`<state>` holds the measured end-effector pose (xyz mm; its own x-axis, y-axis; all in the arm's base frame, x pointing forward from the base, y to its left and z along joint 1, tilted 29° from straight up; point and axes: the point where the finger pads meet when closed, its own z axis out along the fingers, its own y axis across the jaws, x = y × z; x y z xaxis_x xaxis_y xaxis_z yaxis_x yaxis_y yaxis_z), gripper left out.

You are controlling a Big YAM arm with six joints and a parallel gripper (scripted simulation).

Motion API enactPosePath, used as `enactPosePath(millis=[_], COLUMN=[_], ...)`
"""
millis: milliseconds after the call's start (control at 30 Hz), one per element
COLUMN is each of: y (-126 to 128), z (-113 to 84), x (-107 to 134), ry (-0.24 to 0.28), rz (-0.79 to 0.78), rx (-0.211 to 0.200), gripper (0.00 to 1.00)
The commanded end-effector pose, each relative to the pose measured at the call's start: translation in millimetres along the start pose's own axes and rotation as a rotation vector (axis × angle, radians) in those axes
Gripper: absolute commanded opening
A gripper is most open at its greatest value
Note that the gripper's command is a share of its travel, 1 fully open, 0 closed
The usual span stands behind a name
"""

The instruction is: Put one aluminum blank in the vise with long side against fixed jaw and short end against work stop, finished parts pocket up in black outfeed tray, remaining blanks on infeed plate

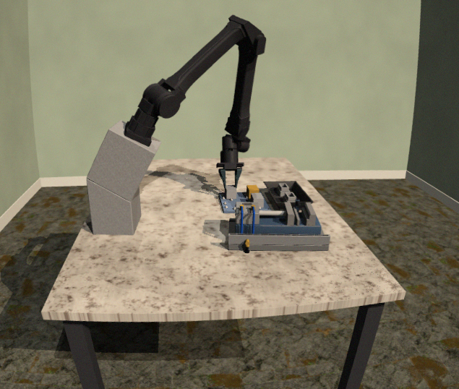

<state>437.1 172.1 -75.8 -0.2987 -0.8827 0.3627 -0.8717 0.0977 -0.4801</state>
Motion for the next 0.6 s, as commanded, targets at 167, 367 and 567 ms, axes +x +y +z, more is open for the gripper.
enactPosePath(millis=[167, 367, 567], y=[-16.1, -16.2, -16.3], z=[-12.0, -12.6, -12.9], x=[-5.4, -5.6, -5.8], ry=[-0.028, -0.029, -0.029], rz=[0.012, 0.011, 0.011], rx=[0.026, 0.027, 0.027], gripper=[0.0, 0.0, 0.0])
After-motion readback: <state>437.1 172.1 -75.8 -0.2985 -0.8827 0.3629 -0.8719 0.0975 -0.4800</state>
